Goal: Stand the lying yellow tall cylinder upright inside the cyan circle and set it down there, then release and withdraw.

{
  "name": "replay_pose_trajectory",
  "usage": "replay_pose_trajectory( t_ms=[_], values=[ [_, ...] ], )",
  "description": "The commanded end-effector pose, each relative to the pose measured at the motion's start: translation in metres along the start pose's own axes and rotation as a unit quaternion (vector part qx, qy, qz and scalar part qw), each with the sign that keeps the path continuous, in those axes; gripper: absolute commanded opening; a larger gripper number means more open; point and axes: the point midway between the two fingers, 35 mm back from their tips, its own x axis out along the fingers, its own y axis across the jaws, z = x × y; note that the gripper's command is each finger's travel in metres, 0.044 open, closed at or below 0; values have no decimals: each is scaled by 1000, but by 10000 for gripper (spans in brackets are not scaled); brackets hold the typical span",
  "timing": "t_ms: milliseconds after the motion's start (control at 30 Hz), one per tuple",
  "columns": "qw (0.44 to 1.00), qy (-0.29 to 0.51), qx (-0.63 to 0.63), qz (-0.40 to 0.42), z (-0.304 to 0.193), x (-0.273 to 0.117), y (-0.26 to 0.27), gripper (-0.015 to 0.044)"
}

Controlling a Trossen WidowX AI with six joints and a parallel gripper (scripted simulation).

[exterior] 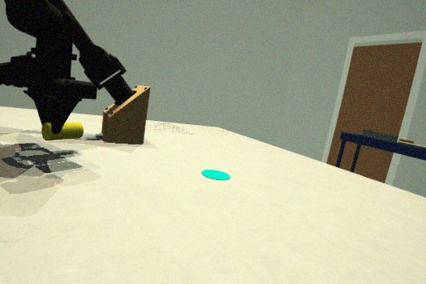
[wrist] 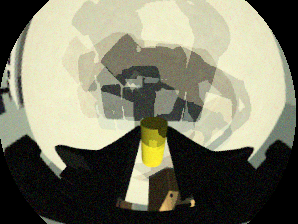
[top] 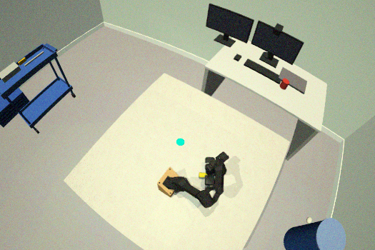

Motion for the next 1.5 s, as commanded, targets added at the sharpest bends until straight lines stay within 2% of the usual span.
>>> replay_pose_trajectory(
  t_ms=[0, 700, 933, 1467],
  values=[
    [1000, -3, 5, 1, 3, -14, 2, 105],
    [1000, -8, 3, -2, 1, -79, -5, 105],
    [1000, -6, -10, -1, 0, -82, -2, 105],
    [990, 6, -143, 14, -6, -88, 34, 105]
  ],
)
